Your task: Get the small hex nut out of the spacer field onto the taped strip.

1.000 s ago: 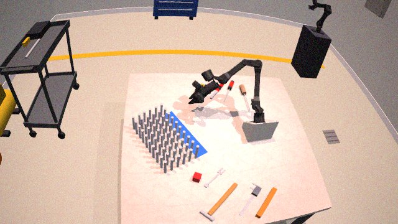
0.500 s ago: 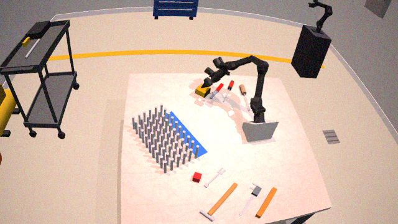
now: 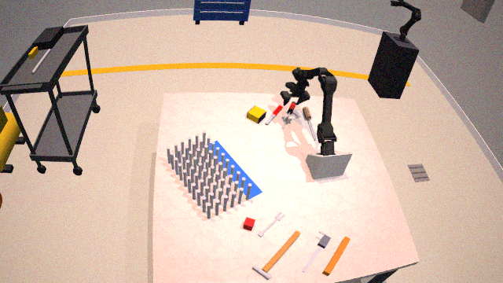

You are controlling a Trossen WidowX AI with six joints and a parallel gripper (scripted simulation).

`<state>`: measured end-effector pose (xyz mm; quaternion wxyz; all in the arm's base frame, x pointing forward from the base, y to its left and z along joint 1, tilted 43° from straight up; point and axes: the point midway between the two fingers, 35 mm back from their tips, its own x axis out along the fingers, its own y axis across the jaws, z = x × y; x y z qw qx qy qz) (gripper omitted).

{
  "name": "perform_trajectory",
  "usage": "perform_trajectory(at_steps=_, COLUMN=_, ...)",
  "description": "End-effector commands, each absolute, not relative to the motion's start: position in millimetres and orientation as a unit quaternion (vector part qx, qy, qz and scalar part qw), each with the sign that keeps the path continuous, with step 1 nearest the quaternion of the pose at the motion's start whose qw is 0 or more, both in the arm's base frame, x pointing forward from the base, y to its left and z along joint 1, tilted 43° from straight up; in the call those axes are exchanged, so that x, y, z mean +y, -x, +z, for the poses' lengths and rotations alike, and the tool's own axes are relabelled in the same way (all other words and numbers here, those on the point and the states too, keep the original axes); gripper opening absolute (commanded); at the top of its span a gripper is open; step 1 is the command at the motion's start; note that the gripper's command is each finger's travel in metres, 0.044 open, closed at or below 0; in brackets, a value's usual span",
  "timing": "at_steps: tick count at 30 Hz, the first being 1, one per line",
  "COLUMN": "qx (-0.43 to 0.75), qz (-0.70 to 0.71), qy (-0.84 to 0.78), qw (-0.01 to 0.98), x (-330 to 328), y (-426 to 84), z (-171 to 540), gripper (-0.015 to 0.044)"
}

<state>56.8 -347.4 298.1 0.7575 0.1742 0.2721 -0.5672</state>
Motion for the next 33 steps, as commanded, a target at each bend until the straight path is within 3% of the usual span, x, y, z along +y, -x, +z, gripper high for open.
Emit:
perform_trajectory(at_steps=1, qx=0.262, qz=-0.613, qy=-0.24, qw=0.706, x=-347.2, y=-7.7, z=294.9, gripper=0.044)
perform_trajectory(at_steps=5, qx=0.247, qz=-0.652, qy=-0.293, qw=0.654, x=-340.4, y=42.4, z=294.2, gripper=0.044)
perform_trajectory(at_steps=21, qx=0.247, qz=-0.654, qy=-0.296, qw=0.651, x=-337.0, y=50.9, z=290.9, gripper=0.044)
perform_trajectory(at_steps=27, qx=0.247, qz=-0.654, qy=-0.296, qw=0.651, x=-337.0, y=50.9, z=290.9, gripper=0.0282)
perform_trajectory(at_steps=33, qx=0.247, qz=-0.654, qy=-0.296, qw=0.651, x=-337.0, y=50.9, z=290.9, gripper=0.028)
